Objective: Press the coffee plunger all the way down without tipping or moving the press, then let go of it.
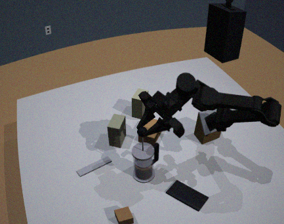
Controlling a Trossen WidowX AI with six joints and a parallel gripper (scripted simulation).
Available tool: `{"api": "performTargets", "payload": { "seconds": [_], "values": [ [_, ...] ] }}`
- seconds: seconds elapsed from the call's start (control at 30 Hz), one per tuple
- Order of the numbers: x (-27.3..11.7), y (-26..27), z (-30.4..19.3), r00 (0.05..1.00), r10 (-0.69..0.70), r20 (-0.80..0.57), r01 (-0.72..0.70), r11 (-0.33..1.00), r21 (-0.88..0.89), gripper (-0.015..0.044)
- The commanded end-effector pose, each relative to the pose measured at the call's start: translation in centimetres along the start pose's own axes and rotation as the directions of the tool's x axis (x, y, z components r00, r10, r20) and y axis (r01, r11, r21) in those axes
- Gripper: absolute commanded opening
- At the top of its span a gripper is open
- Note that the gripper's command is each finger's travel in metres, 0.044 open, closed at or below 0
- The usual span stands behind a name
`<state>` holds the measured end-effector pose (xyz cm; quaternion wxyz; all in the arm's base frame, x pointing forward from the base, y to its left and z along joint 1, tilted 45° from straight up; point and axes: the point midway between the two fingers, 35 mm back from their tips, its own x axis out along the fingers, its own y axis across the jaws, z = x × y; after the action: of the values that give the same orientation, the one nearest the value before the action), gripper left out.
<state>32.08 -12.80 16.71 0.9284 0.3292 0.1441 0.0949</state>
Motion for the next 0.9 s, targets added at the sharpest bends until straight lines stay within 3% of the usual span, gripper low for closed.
{"api": "performTargets", "payload": {
  "seconds": [0.0,0.87],
  "values": [
    [1.0,-0.3,-2.8,0.998,0.011,-0.055,-0.008,0.999,0.053,0.0128],
    [3.7,0.4,-5.3,0.999,0.018,-0.045,-0.016,0.998,0.057,0.0128]
  ]
}}
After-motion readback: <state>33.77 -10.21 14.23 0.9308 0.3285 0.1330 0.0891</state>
